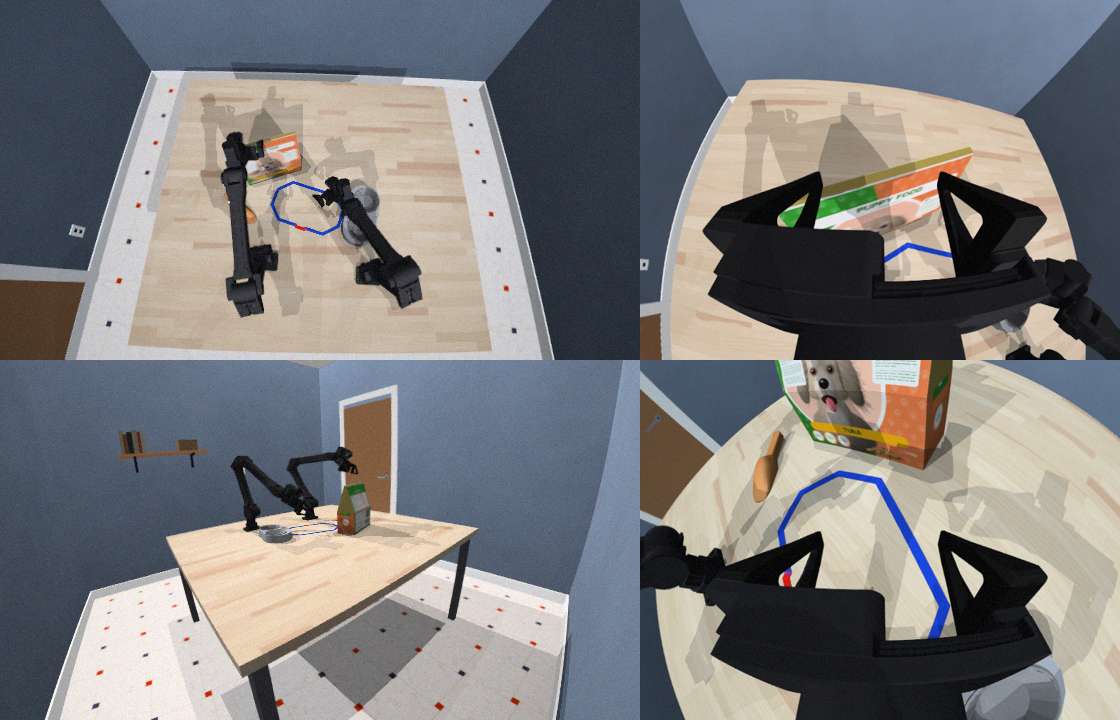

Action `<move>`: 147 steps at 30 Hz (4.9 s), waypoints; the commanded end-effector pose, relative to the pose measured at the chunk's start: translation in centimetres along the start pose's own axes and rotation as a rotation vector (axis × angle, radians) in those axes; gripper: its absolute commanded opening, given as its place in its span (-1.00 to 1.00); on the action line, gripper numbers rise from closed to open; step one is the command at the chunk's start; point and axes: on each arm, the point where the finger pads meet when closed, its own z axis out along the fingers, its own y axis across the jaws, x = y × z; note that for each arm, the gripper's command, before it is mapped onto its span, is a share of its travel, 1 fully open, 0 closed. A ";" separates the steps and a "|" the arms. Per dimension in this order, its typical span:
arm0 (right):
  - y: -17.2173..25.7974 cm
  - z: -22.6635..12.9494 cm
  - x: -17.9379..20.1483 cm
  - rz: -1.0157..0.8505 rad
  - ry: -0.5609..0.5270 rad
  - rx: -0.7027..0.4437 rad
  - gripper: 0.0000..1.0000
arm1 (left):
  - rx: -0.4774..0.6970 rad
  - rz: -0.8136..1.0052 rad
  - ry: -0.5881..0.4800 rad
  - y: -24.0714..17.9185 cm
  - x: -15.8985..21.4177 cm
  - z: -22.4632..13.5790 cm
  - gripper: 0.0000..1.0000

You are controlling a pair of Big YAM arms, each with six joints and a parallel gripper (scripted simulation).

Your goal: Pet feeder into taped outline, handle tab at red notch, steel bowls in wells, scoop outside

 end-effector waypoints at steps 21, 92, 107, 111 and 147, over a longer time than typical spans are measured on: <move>-4.5 -12.8 10.4 0.322 0.242 0.516 1.00 | 1.046 0.780 0.063 -27.4 20.1 -12.0 1.00; -4.5 -6.7 14.8 0.843 0.771 0.617 -0.78 | 1.104 0.741 0.053 -27.5 20.6 -14.0 1.00; -2.0 -4.3 13.4 0.700 0.799 0.542 -0.78 | 1.104 0.741 0.053 -27.5 20.6 -14.0 1.00; -2.1 -4.4 13.4 0.700 0.799 0.544 -0.78 | 1.104 0.741 0.053 -27.5 20.6 -14.0 1.00; -2.1 -4.3 13.4 0.700 0.799 0.544 -0.78 | 0.437 -0.068 0.665 -15.5 2.4 -13.4 1.00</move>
